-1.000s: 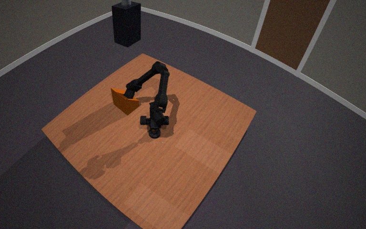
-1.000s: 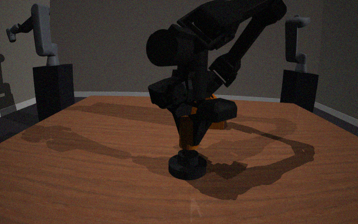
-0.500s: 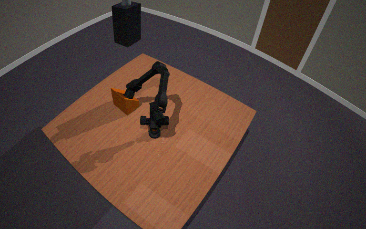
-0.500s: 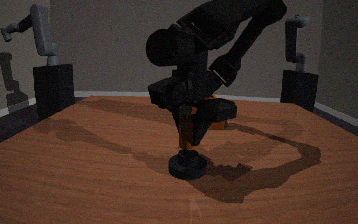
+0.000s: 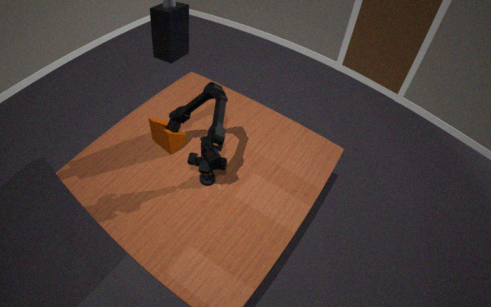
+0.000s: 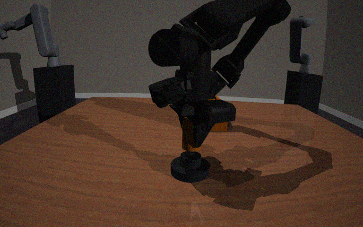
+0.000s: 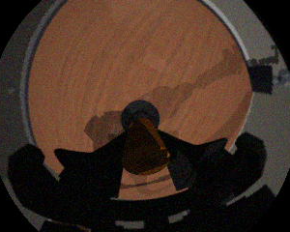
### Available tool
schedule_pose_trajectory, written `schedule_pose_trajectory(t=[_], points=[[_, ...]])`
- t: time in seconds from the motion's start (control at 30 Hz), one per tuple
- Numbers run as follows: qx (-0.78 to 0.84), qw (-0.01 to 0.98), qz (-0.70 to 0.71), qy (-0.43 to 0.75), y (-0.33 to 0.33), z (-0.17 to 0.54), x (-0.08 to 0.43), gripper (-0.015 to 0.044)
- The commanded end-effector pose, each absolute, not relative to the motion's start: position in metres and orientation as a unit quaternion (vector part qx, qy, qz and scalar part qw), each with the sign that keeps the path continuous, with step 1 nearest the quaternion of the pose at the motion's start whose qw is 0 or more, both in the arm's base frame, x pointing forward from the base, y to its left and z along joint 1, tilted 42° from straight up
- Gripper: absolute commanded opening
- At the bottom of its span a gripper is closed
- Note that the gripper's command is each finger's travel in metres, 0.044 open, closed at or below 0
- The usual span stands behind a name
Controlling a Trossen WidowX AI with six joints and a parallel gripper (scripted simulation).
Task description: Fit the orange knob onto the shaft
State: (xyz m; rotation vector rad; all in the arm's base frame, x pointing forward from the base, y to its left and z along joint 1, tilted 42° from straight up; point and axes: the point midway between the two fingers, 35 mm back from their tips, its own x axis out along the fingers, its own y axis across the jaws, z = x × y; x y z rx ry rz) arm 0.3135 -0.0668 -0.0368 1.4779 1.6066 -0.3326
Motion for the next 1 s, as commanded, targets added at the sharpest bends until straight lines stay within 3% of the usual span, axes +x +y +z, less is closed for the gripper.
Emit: schedule_pose_trajectory(t=[0.0,0.77,0.97], points=[[0.602,0.445,-0.141,0.648,-0.0665,-0.0381,0.3136,0.0],[0.602,0.445,-0.141,0.648,-0.0684,-0.0349,0.3135,0.0],[0.634,0.398,-0.189,0.636,-0.0679,-0.0356,0.3134,0.0]])
